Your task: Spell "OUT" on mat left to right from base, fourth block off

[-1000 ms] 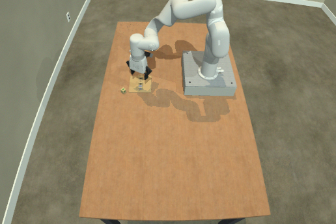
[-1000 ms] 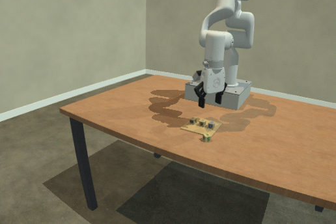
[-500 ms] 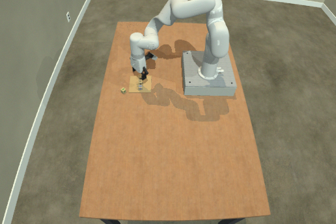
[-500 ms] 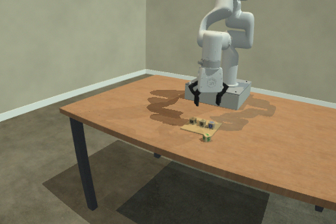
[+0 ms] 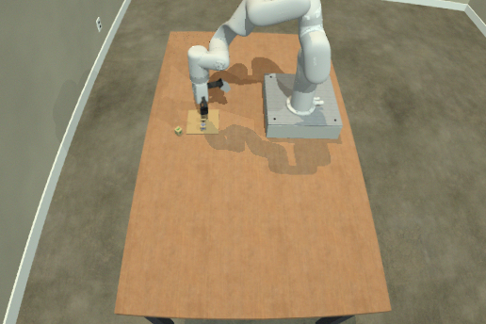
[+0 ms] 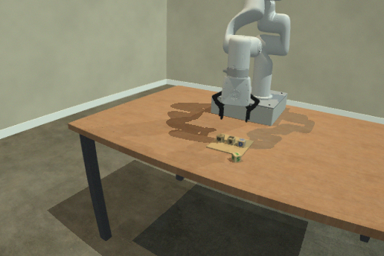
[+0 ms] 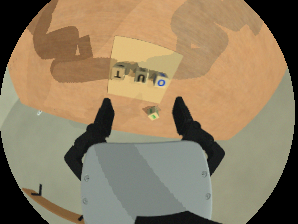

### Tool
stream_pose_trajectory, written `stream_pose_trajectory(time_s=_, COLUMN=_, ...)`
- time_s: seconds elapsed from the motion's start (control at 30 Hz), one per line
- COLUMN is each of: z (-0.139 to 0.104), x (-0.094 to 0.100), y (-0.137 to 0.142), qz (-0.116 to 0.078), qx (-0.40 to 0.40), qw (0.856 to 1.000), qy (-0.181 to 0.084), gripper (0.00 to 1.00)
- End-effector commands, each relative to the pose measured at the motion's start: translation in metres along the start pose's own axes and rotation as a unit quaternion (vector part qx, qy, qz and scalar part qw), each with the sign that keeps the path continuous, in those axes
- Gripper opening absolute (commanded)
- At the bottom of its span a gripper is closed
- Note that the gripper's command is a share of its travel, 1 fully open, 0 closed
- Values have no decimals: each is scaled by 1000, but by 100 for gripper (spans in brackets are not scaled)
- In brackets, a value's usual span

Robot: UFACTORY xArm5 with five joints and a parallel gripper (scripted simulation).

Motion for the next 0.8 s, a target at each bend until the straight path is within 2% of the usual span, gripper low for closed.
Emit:
stream_pose_trajectory(time_s=0.0, z=0, x=1, y=-4, qz=1, qx=-69, qw=998, qy=-2, gripper=100)
stream_pose_trajectory(time_s=0.13, z=2, x=0, y=-7, qz=0, qx=-126, qw=992, qy=-2, gripper=100)
stream_pose_trajectory(time_s=0.2, z=2, x=0, y=-7, qz=0, qx=-126, qw=992, qy=-2, gripper=100)
stream_pose_trajectory(time_s=0.23, z=2, x=0, y=-9, qz=0, qx=-167, qw=986, qy=-2, gripper=100)
stream_pose_trajectory(time_s=0.47, z=4, x=0, y=-13, qz=0, qx=-251, qw=968, qy=-2, gripper=100)
stream_pose_trajectory(time_s=0.7, z=7, x=-1, y=-18, qz=0, qx=-346, qw=938, qy=-1, gripper=100)
stream_pose_trajectory(time_s=0.77, z=7, x=-1, y=-18, qz=0, qx=-346, qw=938, qy=-1, gripper=100)
Point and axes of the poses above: the point where the finger pads meet when closed, its own x axis back along the fingers, its own y axis across the jaws, z = x × y, the point moved 6 cm from there along x, back along the fingers, and after that the axes turned 8 degrees about x, right-handed, at the moved point
